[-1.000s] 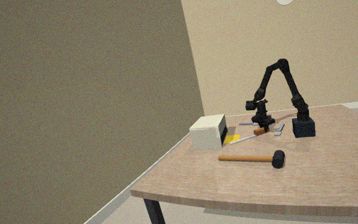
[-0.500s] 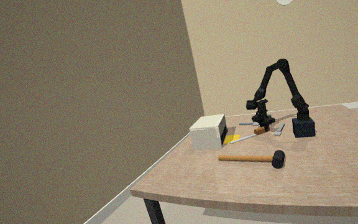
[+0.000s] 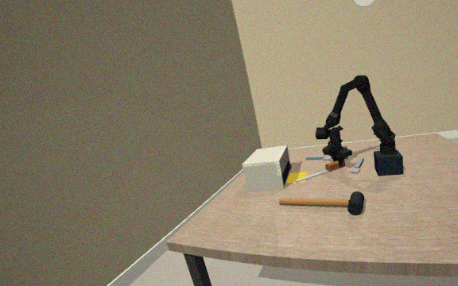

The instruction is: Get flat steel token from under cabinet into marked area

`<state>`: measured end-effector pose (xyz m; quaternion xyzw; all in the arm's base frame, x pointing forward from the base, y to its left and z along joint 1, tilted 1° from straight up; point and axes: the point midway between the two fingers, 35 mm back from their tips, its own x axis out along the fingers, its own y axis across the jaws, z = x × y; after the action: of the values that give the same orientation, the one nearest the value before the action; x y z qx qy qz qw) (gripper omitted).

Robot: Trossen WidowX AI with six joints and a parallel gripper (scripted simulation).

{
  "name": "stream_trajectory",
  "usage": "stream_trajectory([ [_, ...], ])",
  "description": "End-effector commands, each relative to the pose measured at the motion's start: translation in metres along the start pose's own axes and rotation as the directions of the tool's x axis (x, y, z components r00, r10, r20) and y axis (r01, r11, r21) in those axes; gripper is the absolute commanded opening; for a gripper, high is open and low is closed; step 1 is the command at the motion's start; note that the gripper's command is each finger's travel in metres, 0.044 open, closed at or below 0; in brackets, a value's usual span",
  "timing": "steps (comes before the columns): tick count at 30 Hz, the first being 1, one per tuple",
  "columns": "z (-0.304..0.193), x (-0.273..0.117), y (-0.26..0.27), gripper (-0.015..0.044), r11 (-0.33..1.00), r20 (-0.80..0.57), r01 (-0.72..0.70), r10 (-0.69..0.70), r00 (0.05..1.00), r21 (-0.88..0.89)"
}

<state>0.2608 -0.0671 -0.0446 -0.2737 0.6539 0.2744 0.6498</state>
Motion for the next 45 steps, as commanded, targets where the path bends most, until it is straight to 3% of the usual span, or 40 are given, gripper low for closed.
stream_trajectory([
  [1, -0.003, -0.001, -0.007, 0.0000, 1.000, 0.000, 0.008, -0.008, 1.000, 0.004],
  [45, -0.037, -0.002, -0.048, 0.0000, 1.000, -0.003, 0.011, -0.011, 1.000, 0.004],
])
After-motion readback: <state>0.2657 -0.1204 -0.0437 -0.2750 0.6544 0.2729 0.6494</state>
